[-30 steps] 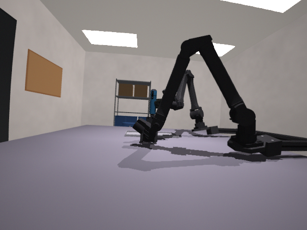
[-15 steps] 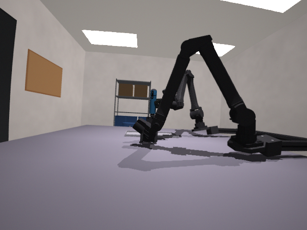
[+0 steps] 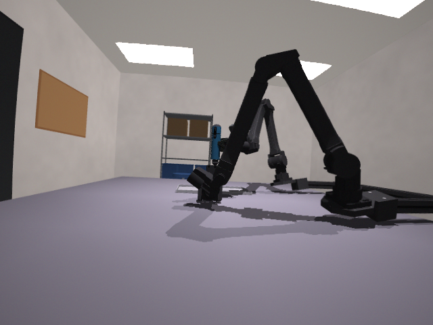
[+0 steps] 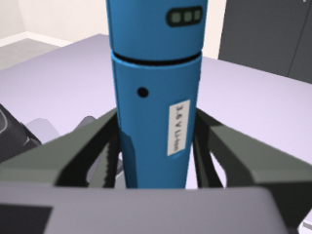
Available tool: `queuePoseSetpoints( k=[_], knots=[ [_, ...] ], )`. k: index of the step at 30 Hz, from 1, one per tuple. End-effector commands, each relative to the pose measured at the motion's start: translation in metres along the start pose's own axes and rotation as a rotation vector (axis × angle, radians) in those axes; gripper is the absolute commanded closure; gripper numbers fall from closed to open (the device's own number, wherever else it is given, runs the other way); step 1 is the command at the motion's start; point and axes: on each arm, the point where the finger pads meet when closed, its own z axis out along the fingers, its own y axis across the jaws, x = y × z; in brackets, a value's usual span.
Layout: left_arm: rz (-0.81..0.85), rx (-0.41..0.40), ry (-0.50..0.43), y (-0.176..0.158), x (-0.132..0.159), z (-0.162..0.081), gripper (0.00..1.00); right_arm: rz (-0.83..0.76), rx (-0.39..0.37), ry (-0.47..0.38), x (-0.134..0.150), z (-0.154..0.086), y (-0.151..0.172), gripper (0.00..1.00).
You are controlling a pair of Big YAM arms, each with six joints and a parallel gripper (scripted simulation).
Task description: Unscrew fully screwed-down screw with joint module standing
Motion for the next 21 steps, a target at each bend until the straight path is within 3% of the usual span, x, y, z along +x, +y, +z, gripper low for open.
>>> queuePoseSetpoints(
  k=[1,21],
  knots=[
    [0.017,-0.018,-0.004,0.0132,0.0034,0.0014,0.41,0.026,0.009,-0.122,-0.0581,0.0146,-0.0001,0.58],
    [0.017,-0.018,-0.004,0.0132,0.0034,0.0014,0.41,0.024,0.007,-0.113,-0.0628,0.0147,0.0002,0.58]
  ],
)
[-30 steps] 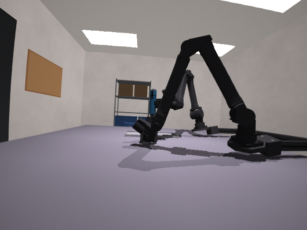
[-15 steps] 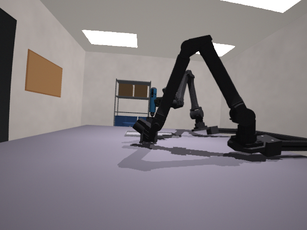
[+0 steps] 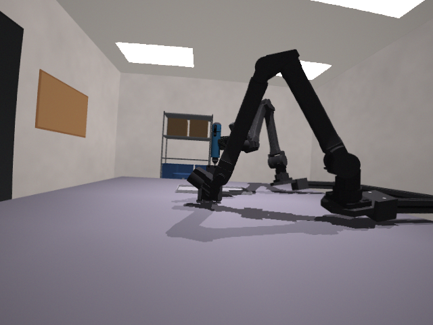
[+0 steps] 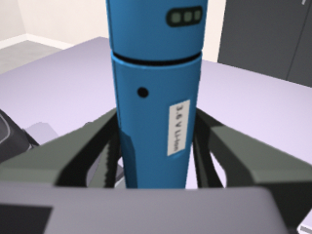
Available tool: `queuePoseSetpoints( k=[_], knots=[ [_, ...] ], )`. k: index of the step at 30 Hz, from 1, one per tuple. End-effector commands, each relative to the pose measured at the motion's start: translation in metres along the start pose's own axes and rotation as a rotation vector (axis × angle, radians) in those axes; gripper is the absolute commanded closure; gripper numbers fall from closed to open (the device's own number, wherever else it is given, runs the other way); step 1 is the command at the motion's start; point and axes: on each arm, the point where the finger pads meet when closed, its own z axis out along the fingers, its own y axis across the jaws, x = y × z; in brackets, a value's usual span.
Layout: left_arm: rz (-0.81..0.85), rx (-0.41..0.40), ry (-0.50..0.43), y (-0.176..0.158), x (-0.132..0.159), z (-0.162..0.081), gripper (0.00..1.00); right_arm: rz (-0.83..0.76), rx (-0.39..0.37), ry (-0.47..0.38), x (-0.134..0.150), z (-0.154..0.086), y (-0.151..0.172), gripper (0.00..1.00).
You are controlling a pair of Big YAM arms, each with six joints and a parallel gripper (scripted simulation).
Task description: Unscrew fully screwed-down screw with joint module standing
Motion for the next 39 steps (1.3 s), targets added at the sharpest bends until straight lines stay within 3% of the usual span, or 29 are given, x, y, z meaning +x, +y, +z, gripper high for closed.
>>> queuePoseSetpoints(
  k=[1,39],
  knots=[
    [0.017,-0.018,-0.004,0.013,0.003,0.001,0.41,0.025,0.007,-0.111,-0.054,0.015,0.001,0.58],
    [0.017,-0.018,-0.004,0.013,0.003,0.001,0.41,0.023,0.007,-0.107,-0.067,0.015,0.001,0.58]
  ],
)
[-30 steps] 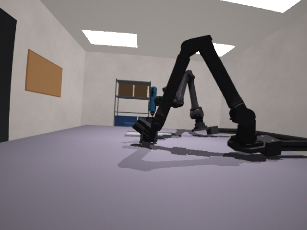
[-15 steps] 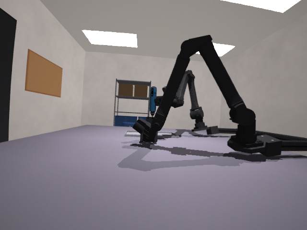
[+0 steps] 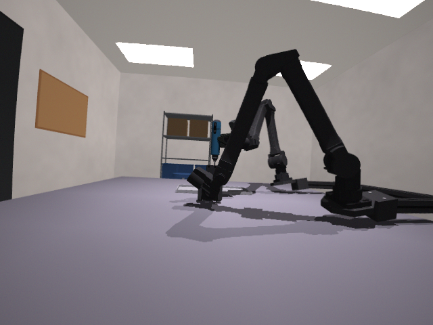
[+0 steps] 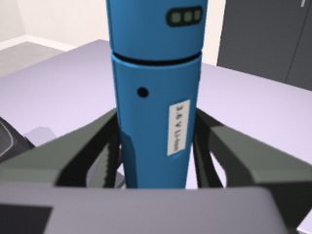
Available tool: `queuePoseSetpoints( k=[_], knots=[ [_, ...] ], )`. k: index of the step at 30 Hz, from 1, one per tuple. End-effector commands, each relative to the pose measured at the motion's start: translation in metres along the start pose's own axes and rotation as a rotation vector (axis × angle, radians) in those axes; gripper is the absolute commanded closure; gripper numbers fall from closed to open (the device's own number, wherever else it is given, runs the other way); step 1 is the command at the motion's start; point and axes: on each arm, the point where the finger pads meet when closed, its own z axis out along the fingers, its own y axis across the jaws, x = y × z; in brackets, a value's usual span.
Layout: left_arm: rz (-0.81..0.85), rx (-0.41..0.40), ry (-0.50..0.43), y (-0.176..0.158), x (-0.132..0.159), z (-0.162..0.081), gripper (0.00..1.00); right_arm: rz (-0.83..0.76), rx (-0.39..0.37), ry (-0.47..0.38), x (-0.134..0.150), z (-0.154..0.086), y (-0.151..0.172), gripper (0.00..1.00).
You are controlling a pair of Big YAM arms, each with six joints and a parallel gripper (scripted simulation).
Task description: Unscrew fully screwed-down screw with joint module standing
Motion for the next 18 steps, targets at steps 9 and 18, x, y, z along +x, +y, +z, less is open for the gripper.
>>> queuePoseSetpoints(
  k=[9,18],
  knots=[
    [0.017,-0.018,-0.004,0.0132,0.0034,0.0014,0.41,0.023,0.007,-0.116,-0.0616,0.0134,0.0002,0.58],
    [0.017,-0.018,-0.004,0.0132,0.0034,0.0014,0.41,0.023,0.007,-0.116,-0.0616,0.0134,0.0002,0.58]
  ],
)
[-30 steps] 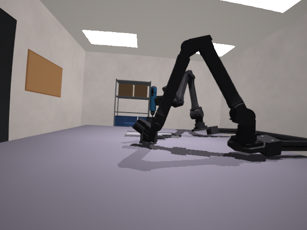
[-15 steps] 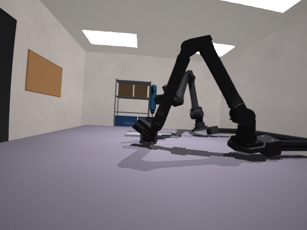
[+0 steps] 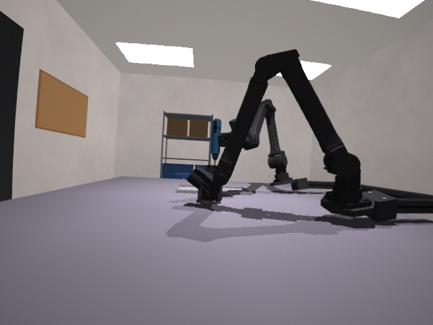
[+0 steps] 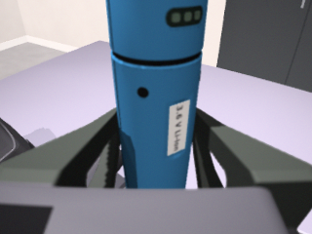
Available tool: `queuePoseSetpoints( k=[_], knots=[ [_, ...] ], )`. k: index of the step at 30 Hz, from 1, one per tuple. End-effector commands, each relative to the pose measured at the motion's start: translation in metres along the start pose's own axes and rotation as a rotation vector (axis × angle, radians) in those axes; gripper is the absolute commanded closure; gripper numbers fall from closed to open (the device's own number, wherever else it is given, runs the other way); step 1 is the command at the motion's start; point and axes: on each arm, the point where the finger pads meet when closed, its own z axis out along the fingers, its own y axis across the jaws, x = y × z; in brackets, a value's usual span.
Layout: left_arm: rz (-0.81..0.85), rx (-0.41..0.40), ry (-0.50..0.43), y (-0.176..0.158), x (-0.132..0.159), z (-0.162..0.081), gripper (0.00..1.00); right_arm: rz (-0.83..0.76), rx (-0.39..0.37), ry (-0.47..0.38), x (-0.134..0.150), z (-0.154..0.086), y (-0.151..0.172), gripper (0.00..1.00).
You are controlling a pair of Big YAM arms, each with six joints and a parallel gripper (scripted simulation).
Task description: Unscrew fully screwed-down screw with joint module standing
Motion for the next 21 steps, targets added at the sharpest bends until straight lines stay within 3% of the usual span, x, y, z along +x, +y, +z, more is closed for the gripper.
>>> queuePoseSetpoints(
  k=[1,15,18,21],
  knots=[
    [0.017,-0.018,-0.004,0.013,0.003,0.001,0.41,0.022,0.008,-0.115,-0.057,0.014,0.000,0.58],
    [0.017,-0.018,-0.004,0.013,0.003,0.001,0.41,0.024,0.011,-0.125,-0.059,0.009,-0.001,0.58],
    [0.017,-0.018,-0.004,0.013,0.003,0.001,0.41,0.015,-0.001,-0.076,-0.034,-0.008,0.003,0.58],
    [0.017,-0.018,-0.004,0.013,0.003,0.001,0.41,0.018,0.005,-0.098,-0.045,-0.005,0.001,0.58]
  ],
)
